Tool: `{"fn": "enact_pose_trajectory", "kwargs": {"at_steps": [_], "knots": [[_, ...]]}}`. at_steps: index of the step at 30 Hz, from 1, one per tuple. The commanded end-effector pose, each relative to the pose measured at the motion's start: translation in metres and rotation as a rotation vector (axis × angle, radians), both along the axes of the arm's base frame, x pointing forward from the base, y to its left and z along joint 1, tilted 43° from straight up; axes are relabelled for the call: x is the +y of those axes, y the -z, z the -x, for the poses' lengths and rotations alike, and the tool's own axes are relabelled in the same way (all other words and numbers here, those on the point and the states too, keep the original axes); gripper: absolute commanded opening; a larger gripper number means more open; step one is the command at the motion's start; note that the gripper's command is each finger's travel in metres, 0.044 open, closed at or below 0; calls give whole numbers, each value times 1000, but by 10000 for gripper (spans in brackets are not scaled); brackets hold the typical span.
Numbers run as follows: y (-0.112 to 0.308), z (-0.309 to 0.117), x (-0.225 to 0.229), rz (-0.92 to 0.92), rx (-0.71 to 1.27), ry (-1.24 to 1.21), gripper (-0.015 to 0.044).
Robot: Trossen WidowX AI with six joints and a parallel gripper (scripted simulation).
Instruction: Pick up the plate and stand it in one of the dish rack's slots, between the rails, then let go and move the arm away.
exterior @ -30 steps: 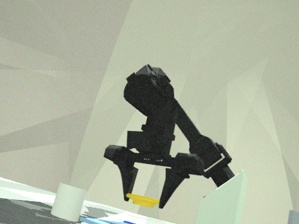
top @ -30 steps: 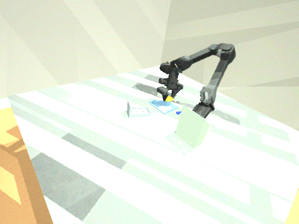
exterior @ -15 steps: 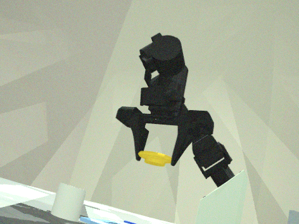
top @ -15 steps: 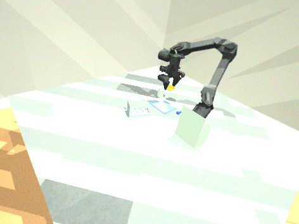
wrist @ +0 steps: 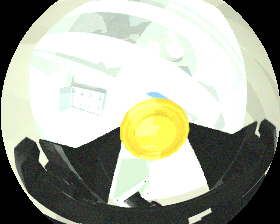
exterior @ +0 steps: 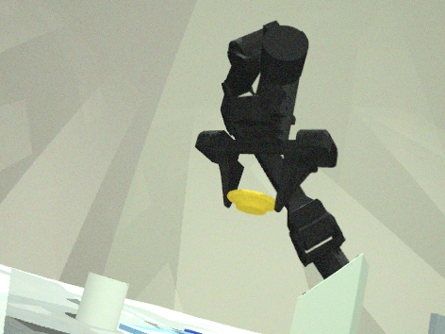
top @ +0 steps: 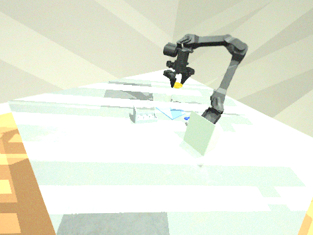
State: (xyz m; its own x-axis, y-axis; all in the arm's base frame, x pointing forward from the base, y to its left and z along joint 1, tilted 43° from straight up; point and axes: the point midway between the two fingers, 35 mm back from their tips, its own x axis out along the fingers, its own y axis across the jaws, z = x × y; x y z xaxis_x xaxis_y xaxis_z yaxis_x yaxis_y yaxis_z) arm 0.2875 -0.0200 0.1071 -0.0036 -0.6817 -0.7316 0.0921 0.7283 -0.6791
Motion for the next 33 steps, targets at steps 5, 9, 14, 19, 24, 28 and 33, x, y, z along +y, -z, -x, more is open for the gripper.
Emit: {"fn": "enact_pose_trajectory", "kwargs": {"at_steps": [5,9,14,19,24,28,33], "knots": [[45,10,51,-7,-157,168,0],[64,19,70,-2,-234,251,0],[65,20,71,-1,-238,255,0],[72,21,67,-31,-180,245,0],[85,23,60,-100,-74,218,0],[95,25,55,-161,4,190,0],[106,27,50,-245,89,146,0]]}}
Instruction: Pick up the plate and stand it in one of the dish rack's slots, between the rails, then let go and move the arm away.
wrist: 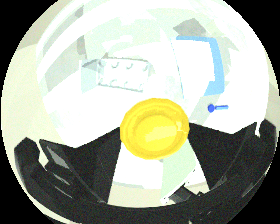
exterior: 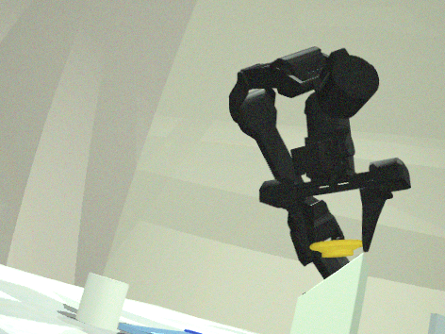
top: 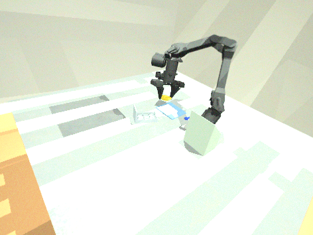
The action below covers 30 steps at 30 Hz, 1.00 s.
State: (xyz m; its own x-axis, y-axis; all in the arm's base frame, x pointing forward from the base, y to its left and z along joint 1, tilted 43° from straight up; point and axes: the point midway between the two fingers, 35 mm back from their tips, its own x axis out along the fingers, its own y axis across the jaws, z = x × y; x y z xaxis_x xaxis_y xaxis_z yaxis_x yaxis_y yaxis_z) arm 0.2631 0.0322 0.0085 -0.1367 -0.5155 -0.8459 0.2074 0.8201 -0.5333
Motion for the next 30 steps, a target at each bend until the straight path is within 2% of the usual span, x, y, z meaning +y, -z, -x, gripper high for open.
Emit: {"fn": "enact_pose_trajectory", "kwargs": {"at_steps": [1,16,30], "knots": [[10,3,-4,-75,60,-43,0],[40,5,-17,-369,181,-238,0],[60,4,-27,-623,174,-482,0]]}}
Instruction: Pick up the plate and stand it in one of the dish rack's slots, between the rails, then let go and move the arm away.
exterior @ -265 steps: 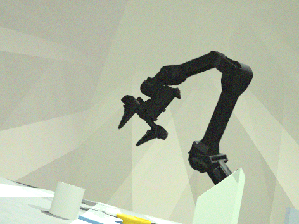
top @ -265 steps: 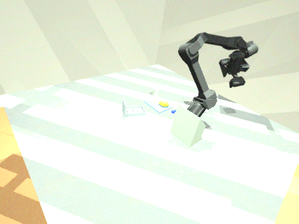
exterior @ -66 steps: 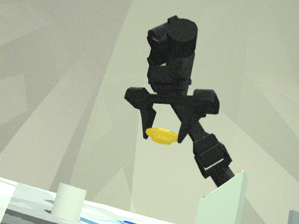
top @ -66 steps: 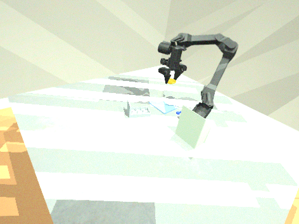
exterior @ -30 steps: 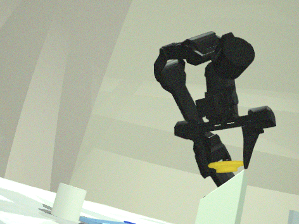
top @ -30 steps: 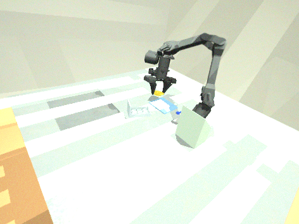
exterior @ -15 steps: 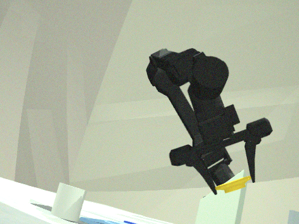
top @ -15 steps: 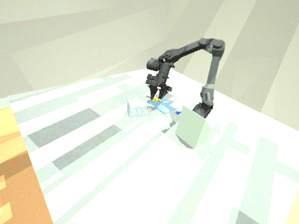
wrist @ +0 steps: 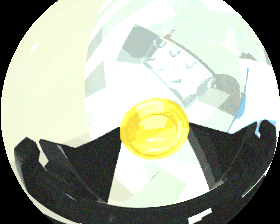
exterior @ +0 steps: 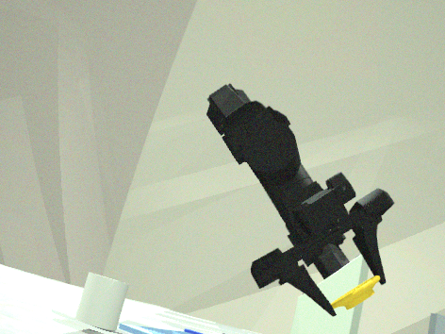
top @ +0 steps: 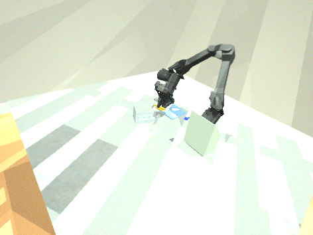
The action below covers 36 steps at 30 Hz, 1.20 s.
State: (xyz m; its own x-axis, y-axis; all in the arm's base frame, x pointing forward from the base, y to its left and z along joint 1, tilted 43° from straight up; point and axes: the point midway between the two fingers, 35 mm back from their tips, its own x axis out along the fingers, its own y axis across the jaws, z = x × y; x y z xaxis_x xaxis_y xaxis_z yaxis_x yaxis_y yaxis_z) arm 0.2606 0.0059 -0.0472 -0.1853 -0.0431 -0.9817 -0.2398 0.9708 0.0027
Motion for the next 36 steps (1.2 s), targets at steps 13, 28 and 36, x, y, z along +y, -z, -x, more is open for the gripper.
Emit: {"fn": "enact_pose_trajectory", "kwargs": {"at_steps": [13,28,36], "knots": [[16,-2,-11,-275,-128,-269,0],[22,-7,-25,-439,-360,-543,0],[21,-10,-34,-475,-513,-697,0]]}}
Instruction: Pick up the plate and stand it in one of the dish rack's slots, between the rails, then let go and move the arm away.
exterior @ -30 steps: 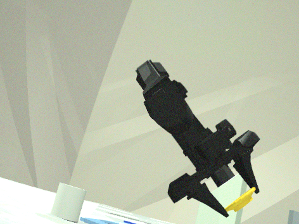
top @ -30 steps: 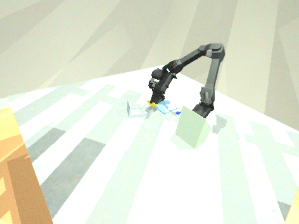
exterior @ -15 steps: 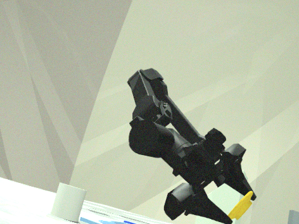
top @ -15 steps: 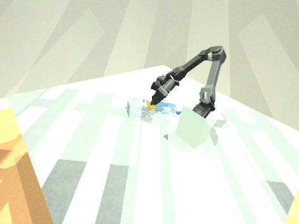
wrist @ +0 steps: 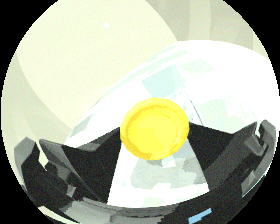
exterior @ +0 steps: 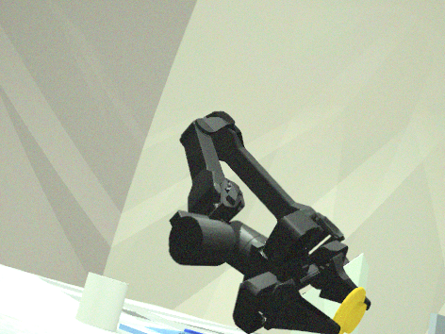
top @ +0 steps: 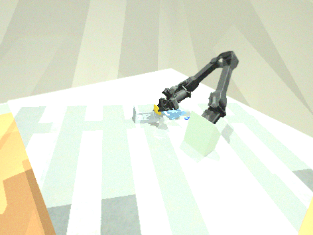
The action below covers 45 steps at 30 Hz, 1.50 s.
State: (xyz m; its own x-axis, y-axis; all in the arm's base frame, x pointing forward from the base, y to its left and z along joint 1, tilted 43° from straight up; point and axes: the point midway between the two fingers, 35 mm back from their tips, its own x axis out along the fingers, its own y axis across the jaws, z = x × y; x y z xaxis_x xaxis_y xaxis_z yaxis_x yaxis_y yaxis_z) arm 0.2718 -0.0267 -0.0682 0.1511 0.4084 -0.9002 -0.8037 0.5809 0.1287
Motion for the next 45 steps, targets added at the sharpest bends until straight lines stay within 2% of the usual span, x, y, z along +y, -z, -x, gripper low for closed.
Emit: {"fn": "enact_pose_trajectory", "kwargs": {"at_steps": [1,18,45], "knots": [[0,1,-2,-30,-85,-66,0],[-9,-1,-23,-35,-490,-306,0],[8,-15,-7,-28,-492,-307,0]]}}
